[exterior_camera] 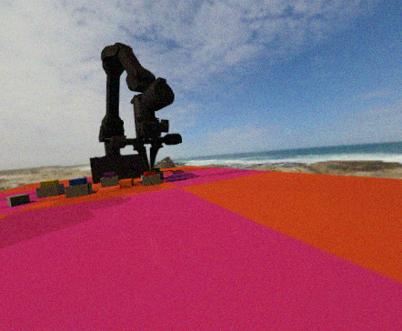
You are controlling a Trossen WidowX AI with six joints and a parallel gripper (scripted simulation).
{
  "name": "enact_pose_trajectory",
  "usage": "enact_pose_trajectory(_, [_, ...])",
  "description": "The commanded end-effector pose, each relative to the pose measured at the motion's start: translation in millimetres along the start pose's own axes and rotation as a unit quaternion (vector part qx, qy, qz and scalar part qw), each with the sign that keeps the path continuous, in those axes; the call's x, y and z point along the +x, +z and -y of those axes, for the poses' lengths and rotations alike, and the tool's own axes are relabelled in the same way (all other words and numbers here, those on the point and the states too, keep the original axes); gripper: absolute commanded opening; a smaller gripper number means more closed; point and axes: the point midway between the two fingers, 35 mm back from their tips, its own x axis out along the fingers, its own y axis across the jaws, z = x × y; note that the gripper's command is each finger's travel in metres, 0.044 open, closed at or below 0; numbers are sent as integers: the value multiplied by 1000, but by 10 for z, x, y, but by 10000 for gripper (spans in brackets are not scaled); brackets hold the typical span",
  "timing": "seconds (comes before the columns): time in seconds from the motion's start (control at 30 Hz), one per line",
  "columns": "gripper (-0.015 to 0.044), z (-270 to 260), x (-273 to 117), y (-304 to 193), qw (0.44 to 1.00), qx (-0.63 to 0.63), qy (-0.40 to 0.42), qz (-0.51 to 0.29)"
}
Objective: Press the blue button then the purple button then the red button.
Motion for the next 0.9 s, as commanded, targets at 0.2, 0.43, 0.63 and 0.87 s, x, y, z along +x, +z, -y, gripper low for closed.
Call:
enact_pose_trajectory(0.2, [20,11,27,-23,1000,3,-3,-5])
enact_pose_trajectory(0.43, [20,11,27,-23,1000,3,-3,-5])
enact_pose_trajectory(0.63, [20,4,-203,-9,1000,2,-2,-4])
enact_pose_trajectory(0.87, [20,8,-302,-18,1000,3,-3,-5])
